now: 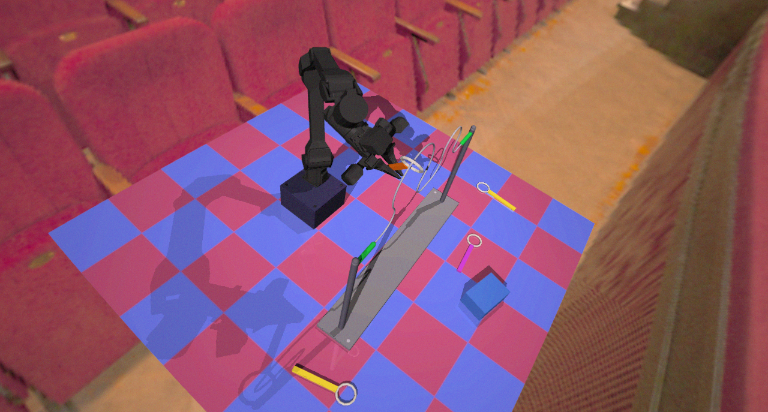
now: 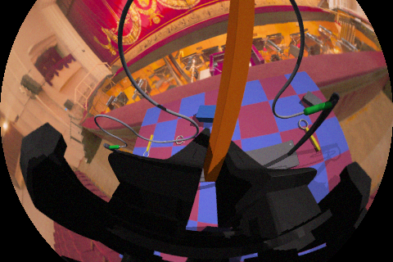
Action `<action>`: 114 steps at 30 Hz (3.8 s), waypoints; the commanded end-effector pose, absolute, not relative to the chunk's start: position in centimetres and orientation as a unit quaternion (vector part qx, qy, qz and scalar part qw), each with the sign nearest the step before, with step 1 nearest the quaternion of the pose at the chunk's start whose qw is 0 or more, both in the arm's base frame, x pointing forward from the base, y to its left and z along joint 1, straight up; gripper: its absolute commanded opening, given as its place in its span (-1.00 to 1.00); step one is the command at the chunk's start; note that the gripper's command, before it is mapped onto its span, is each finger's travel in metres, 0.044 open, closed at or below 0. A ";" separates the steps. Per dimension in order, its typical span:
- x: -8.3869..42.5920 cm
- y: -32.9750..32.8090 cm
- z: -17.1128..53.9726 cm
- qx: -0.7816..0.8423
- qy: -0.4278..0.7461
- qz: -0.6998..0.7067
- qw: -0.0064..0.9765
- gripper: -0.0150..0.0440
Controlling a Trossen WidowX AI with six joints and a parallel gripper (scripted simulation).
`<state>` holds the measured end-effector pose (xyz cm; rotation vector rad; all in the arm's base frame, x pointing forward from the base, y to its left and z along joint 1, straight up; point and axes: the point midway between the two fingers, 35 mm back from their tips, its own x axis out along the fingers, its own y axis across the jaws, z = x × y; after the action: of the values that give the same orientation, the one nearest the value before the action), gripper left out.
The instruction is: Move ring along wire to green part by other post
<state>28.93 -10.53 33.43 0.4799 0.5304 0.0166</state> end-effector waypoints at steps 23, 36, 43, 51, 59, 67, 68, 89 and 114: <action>28.8 -11.4 33.1 0.077 0.255 -0.038 0.963 -1.00; 28.8 -11.9 33.0 -0.001 0.250 -0.060 0.966 -1.00; 28.8 -12.2 33.0 -0.042 0.247 -0.071 0.965 -1.00; 28.8 -12.5 33.0 -0.090 0.243 -0.084 0.962 -1.00; 28.8 -12.8 33.1 -0.138 0.239 -0.097 0.956 -1.00; 28.8 -13.1 33.2 -0.185 0.233 -0.109 0.948 -1.00; 28.8 -13.2 33.2 -0.191 0.233 -0.111 0.947 -1.00; 28.8 -13.9 33.6 -0.313 0.216 -0.142 0.914 -1.00; 28.8 -14.6 34.2 -0.450 0.192 -0.175 0.854 -1.00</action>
<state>28.96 -14.53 34.17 -0.9060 0.4075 -0.3540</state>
